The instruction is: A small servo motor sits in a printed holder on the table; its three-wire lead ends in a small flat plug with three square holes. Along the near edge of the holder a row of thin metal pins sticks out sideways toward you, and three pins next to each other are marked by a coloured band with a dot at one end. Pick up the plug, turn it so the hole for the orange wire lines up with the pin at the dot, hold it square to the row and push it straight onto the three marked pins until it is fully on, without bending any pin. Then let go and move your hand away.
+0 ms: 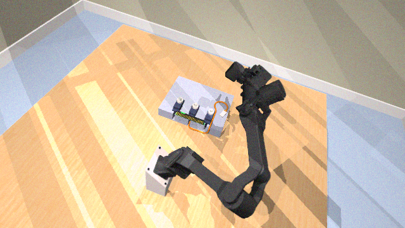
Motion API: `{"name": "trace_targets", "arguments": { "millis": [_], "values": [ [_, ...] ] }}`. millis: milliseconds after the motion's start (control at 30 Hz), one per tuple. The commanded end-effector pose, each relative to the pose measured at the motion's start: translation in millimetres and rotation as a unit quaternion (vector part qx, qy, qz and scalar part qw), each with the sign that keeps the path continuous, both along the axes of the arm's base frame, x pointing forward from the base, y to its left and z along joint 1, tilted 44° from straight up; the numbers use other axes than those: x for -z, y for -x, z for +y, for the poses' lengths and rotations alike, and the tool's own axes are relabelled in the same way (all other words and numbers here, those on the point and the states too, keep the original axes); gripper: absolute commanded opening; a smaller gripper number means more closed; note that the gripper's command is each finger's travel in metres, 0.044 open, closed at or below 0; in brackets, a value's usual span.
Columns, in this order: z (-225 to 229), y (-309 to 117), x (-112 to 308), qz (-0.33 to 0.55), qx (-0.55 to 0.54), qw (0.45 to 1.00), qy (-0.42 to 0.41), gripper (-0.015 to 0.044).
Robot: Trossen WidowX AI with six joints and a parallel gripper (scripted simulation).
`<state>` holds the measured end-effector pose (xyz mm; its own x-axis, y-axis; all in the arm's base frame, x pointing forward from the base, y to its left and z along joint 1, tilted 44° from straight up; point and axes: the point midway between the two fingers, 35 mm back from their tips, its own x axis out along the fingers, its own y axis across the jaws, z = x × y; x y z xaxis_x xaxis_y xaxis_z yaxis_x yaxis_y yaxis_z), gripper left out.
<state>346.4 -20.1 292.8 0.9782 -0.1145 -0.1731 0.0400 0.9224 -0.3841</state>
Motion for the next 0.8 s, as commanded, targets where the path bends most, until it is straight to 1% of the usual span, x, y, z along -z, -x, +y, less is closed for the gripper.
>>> {"name": "trace_targets", "arguments": {
  "millis": [0,367,767],
  "values": [
    [-6.8,-9.1,7.6,0.038,0.008,0.998,0.058,0.0115],
    [-21.4,-23.5,31.4,0.136,0.006,0.973,0.188,0.0115],
    [-37.3,-34.6,57.8,0.246,-0.019,0.915,0.32,0.0115]
  ]
}}
